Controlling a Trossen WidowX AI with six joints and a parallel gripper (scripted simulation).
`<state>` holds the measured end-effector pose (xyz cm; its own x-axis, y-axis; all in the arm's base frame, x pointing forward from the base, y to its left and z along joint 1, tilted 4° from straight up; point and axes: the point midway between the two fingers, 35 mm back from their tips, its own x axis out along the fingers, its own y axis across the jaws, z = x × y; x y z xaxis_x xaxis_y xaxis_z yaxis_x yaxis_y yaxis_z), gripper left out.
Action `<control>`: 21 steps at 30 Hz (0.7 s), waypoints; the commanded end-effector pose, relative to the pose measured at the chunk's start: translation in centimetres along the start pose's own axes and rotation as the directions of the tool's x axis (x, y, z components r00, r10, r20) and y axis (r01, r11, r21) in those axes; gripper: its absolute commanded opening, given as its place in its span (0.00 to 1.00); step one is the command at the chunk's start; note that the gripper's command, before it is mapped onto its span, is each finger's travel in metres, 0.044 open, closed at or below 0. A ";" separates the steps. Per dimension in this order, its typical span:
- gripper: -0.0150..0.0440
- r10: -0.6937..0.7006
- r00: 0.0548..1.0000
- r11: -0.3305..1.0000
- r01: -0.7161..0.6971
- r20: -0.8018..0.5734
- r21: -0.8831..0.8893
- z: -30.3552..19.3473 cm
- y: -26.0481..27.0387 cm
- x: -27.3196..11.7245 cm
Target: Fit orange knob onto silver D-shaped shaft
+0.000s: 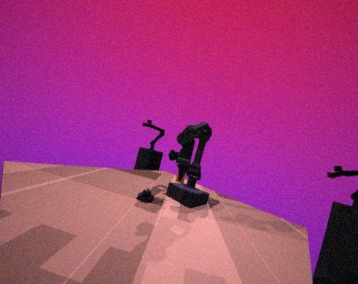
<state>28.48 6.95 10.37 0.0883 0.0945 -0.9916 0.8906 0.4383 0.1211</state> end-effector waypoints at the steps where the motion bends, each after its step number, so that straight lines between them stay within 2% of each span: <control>1: 0.25 -0.077 0.997 0.997 0.077 0.009 0.001 0.1 0.3 0.5; 4: 0.25 -0.131 0.991 0.991 0.131 0.011 -0.001 0.1 0.3 1.0; 8: 0.25 -0.133 0.991 0.991 0.133 0.011 -0.002 0.1 0.4 1.9; 21: 0.25 -0.144 0.989 0.990 0.144 0.010 -0.005 0.3 0.3 9.5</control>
<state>29.63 7.64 2.92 -0.0361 0.0271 -0.9990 0.8904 0.4548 -0.0198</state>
